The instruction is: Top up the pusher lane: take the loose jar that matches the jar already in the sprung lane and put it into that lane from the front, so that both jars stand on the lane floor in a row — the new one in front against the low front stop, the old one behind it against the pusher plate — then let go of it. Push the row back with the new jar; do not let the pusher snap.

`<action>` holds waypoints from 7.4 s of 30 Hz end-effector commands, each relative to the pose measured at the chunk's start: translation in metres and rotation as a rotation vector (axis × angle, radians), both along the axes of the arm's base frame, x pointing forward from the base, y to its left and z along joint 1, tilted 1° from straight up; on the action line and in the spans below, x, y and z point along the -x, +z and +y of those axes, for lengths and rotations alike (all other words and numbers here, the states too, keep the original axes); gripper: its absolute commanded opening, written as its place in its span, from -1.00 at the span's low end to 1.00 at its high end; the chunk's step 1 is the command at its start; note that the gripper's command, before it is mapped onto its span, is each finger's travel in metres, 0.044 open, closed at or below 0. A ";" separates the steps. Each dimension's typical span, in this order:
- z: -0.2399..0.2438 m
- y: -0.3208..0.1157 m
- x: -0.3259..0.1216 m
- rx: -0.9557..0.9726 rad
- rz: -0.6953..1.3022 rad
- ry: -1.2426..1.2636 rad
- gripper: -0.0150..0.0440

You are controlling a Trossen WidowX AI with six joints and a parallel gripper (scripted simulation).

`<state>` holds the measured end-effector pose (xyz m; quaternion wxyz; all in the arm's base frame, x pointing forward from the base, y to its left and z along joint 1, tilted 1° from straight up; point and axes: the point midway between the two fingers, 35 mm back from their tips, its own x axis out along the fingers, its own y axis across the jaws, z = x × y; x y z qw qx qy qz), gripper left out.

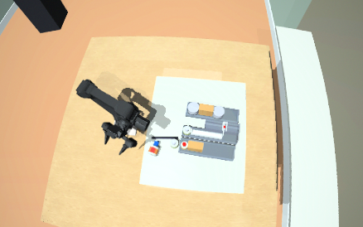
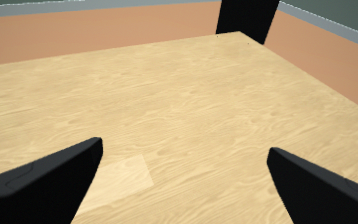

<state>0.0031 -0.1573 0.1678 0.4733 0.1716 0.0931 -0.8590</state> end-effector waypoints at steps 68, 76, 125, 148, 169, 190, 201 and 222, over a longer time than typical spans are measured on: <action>0.038 -0.083 -0.268 -1.222 0.607 1.757 1.00; 0.038 -0.096 -0.269 -1.223 0.607 1.756 1.00; 0.039 -0.028 -0.265 -1.221 0.614 1.762 -0.49; 0.109 -0.058 -0.286 -1.233 0.553 1.700 -0.49; 0.116 -0.087 -0.287 -1.233 0.545 1.696 -0.49; 0.115 -0.086 -0.296 -1.232 0.545 1.697 -0.49; 0.114 -0.086 -0.300 -1.232 0.545 1.697 -0.49; 0.112 -0.086 -0.308 -1.231 0.544 1.697 -0.49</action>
